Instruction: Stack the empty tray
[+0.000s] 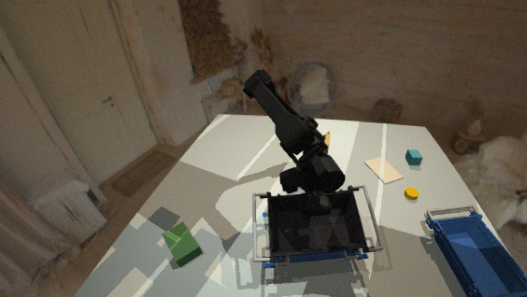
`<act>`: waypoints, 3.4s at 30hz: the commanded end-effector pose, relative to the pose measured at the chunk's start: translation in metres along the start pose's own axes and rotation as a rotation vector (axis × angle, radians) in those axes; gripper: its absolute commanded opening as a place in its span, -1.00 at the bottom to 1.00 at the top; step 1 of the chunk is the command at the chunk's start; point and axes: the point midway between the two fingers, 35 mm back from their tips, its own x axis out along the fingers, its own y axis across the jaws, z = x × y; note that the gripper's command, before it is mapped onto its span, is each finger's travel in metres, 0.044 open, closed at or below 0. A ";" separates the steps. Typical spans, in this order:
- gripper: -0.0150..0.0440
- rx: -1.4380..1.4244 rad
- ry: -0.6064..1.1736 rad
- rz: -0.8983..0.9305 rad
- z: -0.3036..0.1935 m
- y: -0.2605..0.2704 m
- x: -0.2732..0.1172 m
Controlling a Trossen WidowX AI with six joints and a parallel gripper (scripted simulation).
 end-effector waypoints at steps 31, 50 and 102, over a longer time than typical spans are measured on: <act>-0.49 0.004 0.001 -0.019 0.001 -0.008 0.011; -0.49 0.004 0.001 -0.019 0.001 -0.008 0.011; -0.49 0.003 0.001 -0.019 0.001 -0.011 0.018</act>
